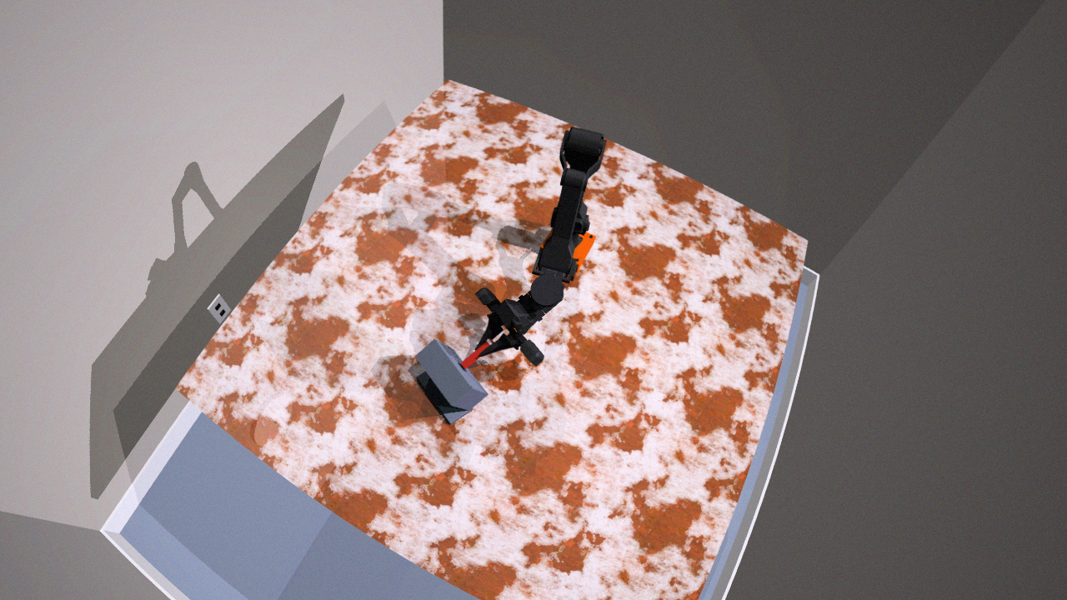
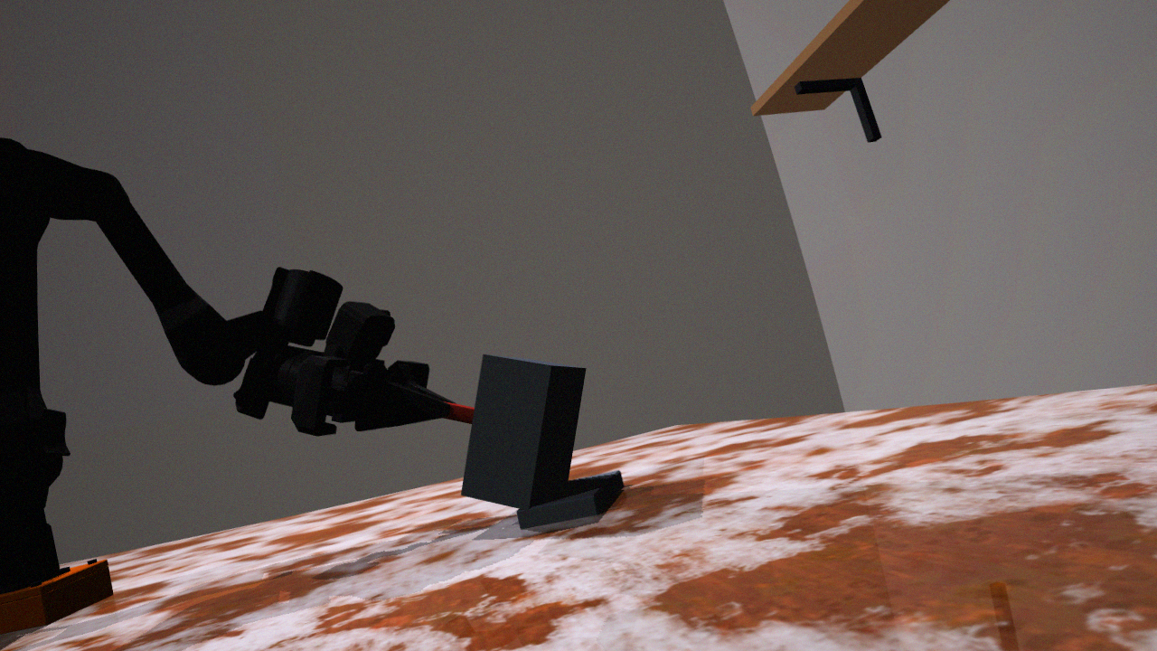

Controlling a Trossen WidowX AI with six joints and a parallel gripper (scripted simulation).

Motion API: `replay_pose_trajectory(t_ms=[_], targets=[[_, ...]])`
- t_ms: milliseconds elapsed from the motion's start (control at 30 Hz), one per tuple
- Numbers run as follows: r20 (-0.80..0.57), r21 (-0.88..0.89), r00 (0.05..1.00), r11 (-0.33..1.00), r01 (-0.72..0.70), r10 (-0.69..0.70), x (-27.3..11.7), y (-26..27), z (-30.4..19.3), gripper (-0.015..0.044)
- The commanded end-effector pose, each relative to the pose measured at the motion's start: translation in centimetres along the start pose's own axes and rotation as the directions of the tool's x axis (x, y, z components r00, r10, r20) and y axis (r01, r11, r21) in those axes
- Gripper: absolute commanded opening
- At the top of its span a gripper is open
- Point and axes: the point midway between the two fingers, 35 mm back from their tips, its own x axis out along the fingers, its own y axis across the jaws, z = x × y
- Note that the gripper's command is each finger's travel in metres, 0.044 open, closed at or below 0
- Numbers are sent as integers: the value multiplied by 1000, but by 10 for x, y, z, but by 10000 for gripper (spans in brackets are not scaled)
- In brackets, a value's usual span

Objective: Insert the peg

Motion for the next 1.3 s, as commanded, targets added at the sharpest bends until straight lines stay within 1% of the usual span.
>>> replay_pose_trajectory(t_ms=[0,1267], targets=[[3,-1,1000,1000,-4,4,2,1,1,0],[4,-1,1000,1000,-4,4,25,1,2,0]])
